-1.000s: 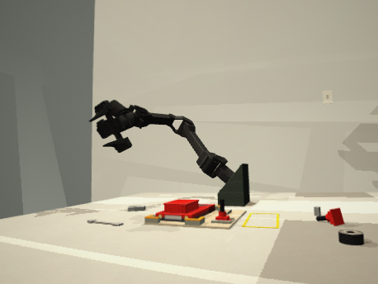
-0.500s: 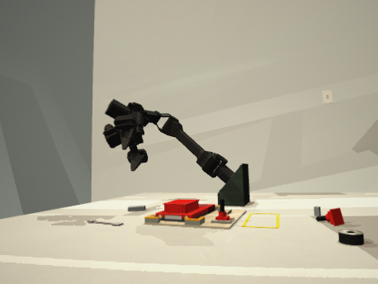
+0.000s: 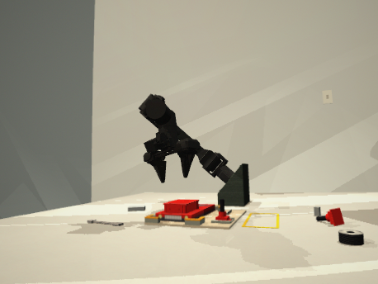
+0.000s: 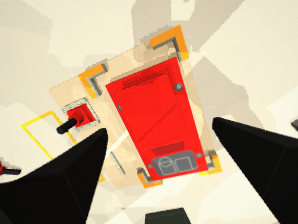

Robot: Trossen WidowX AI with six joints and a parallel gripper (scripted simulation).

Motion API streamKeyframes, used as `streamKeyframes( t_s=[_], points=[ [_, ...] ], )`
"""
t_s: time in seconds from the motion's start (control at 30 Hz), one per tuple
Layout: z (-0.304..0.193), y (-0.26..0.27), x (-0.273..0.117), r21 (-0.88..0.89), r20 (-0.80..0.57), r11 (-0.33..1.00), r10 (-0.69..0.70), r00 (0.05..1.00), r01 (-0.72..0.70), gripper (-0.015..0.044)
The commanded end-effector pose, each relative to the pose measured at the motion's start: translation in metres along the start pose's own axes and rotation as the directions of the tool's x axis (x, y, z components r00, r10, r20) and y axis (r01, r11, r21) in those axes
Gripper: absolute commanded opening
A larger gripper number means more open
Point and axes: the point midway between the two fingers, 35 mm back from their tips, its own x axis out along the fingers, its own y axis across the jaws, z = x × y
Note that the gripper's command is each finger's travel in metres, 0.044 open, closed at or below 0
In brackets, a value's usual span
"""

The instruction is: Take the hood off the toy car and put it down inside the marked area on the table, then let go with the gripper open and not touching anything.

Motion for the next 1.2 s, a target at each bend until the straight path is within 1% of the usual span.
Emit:
streamKeyframes(
  t_s=[0.0,0.07,0.43,1.17],
  points=[
    [-0.014,0.014,0.007,-0.258,-0.031,0.958,-0.141,0.990,0.128,0.0440],
    [-0.016,0.016,0.008,-0.299,-0.033,0.943,-0.164,0.986,0.147,0.0440],
    [-0.020,0.017,0.009,-0.299,-0.033,0.943,-0.164,0.986,0.147,0.0440],
    [-0.020,0.014,0.023,-0.299,-0.033,0.943,-0.163,0.986,0.146,0.0440]
  ],
)
